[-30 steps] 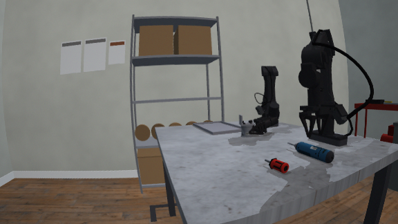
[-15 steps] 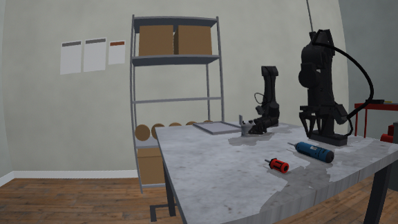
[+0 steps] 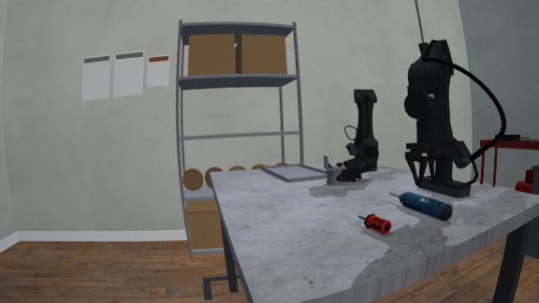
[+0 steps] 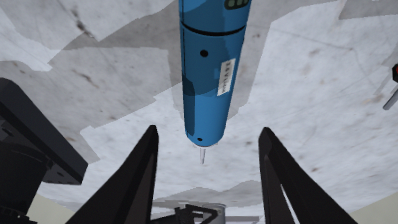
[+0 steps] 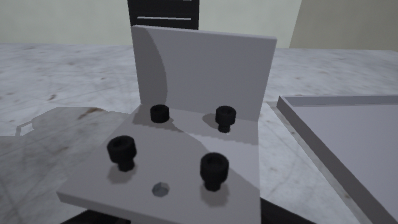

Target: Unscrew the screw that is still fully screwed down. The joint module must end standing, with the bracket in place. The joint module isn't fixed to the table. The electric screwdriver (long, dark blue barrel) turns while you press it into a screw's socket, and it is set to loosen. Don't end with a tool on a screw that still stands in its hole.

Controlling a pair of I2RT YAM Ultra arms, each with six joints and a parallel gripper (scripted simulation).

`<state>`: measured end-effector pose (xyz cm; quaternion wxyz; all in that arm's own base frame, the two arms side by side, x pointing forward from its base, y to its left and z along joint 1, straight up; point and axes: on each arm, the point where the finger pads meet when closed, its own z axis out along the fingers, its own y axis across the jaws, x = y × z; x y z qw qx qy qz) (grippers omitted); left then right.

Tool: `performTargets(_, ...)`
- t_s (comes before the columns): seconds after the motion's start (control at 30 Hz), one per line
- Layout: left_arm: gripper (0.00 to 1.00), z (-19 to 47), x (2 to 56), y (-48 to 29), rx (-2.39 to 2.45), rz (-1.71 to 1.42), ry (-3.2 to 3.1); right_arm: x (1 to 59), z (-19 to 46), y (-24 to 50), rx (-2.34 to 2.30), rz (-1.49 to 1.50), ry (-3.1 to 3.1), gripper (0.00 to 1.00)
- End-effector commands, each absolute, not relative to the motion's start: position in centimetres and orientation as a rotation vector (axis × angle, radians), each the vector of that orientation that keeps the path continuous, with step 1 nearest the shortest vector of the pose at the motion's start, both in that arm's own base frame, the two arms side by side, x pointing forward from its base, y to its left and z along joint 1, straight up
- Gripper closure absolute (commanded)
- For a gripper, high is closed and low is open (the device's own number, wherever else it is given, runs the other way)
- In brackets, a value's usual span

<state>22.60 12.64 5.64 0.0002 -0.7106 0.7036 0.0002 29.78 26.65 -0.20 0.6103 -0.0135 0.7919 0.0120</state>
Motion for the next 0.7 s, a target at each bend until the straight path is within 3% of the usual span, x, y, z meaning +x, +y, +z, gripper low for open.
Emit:
performTargets(0.0,0.35,6.78,23.66,13.17,-2.186,-0.001,2.178,29.88,0.1,26.76,-0.025,0.034,1.823,0.39)
performTargets(0.67,0.35,6.78,23.66,13.17,-2.186,-0.001,2.178,29.88,0.1,26.76,-0.025,0.034,1.823,0.4)
